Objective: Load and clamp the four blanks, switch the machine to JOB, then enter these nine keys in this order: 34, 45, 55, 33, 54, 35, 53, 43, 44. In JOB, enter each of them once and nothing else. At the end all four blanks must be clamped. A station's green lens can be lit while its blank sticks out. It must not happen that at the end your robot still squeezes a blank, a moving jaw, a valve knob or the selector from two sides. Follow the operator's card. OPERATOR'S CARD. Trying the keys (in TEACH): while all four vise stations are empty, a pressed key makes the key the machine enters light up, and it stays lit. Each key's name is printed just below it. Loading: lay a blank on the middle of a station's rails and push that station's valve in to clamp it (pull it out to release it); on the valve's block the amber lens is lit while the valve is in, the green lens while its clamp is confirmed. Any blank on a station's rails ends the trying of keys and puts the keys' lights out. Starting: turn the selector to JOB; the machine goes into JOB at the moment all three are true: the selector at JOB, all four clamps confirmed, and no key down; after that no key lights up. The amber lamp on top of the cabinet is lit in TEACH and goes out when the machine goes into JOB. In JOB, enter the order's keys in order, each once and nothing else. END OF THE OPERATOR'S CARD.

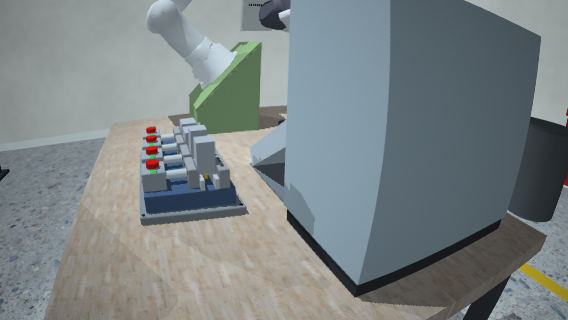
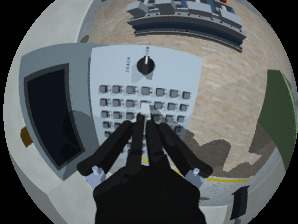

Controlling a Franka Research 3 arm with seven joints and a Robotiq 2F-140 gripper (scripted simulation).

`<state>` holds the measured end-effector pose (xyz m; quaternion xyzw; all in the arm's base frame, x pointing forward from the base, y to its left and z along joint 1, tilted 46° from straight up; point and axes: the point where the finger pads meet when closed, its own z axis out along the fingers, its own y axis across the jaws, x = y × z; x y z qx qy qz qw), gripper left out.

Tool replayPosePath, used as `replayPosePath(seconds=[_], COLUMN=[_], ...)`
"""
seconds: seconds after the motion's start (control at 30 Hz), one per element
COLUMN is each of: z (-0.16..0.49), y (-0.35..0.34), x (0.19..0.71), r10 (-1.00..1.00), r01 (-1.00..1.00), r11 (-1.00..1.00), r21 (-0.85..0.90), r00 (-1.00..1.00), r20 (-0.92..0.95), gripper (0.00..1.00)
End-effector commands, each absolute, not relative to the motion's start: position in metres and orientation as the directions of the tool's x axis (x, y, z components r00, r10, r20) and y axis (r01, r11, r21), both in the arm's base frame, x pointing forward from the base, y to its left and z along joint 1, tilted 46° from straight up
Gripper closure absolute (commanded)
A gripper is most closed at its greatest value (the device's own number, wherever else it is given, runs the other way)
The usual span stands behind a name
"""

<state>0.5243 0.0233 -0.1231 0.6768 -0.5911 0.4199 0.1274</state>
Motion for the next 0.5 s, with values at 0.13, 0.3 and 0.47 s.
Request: replayPosePath(seconds=[0.13, 0.3, 0.47], z=[-0.1300, -0.1332, -0.1337], y=[0.0171, 0.0136, 0.0131], x=[0.5304, 0.5326, 0.5329], r10=[-0.692, -0.692, -0.692], r01=[-0.905, -0.905, -0.905], r11=[-0.278, -0.278, -0.278], r21=[-0.321, -0.321, -0.321], r00=[-0.043, -0.043, -0.043], r20=[0.720, 0.720, 0.720], gripper=[1.00, 1.00, 1.00])
